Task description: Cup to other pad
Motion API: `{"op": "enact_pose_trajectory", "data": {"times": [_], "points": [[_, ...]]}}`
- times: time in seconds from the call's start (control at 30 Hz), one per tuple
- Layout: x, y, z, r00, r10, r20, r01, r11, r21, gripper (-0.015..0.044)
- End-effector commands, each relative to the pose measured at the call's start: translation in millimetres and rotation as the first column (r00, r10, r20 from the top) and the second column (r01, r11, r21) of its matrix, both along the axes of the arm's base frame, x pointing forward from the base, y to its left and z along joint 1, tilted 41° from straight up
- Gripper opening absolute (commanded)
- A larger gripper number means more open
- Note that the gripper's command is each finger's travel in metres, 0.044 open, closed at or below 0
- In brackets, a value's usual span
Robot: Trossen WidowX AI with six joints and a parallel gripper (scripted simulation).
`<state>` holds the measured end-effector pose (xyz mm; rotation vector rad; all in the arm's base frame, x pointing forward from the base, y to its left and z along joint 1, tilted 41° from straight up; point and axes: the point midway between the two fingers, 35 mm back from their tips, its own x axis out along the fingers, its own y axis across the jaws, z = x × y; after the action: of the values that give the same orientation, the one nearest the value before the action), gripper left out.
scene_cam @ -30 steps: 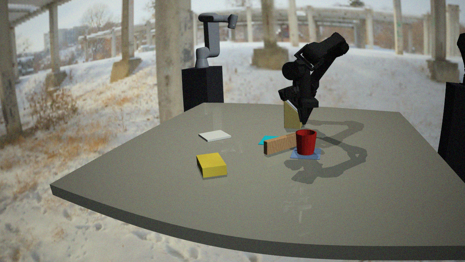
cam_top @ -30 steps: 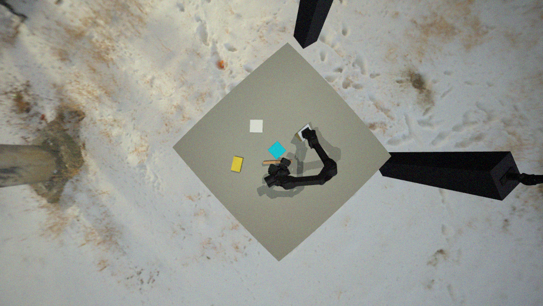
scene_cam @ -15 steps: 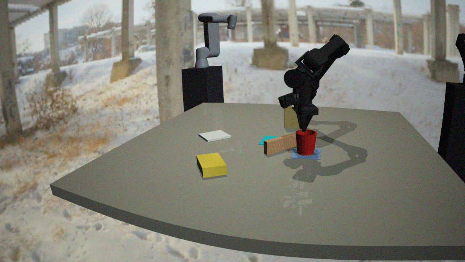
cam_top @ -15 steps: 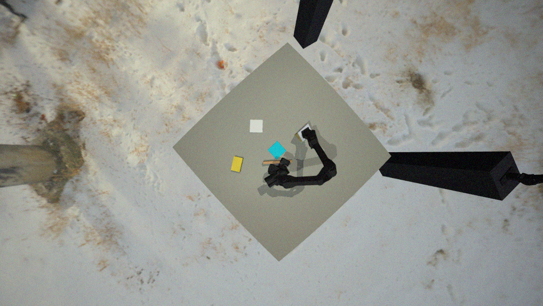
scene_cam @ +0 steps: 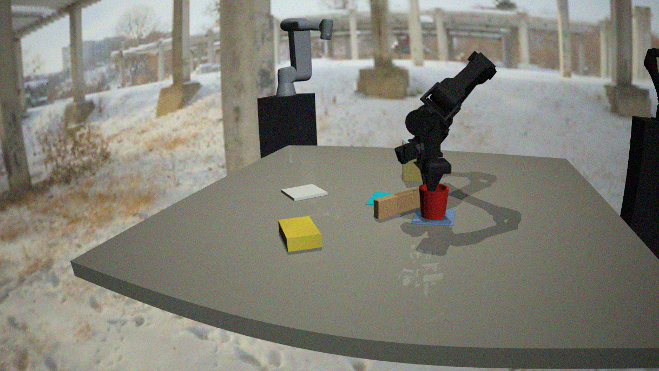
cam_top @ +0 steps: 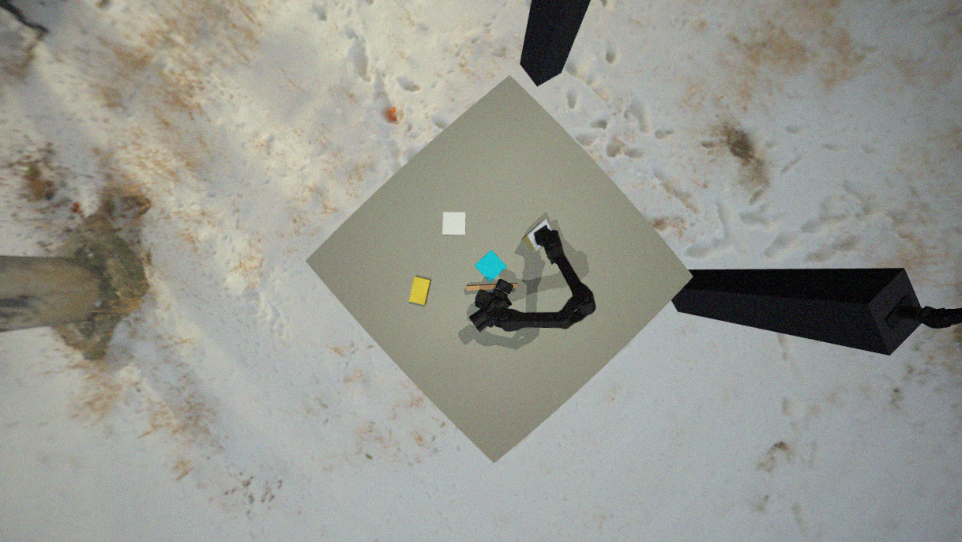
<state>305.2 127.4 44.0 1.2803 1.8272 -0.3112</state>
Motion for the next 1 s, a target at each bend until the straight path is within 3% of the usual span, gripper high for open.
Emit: {"op": "enact_pose_trajectory", "data": {"times": [0.0,0.27,0.37,0.7,0.97], "points": [[-3.0,4.0,-5.9,1.000,-0.002,-0.010,0.002,1.000,0.003,0.0148],[-4.2,7.6,-10.0,1.000,-0.002,-0.010,0.002,1.000,0.004,0.0148],[-2.8,6.9,-8.3,1.000,0.001,-0.003,-0.001,1.000,0.001,0.0069],[-2.8,6.9,-8.3,1.000,0.001,-0.003,-0.001,1.000,0.001,0.0002],[-0.1,-1.1,0.3,1.000,0.000,-0.004,0.000,1.000,0.000,0.0000]]}}
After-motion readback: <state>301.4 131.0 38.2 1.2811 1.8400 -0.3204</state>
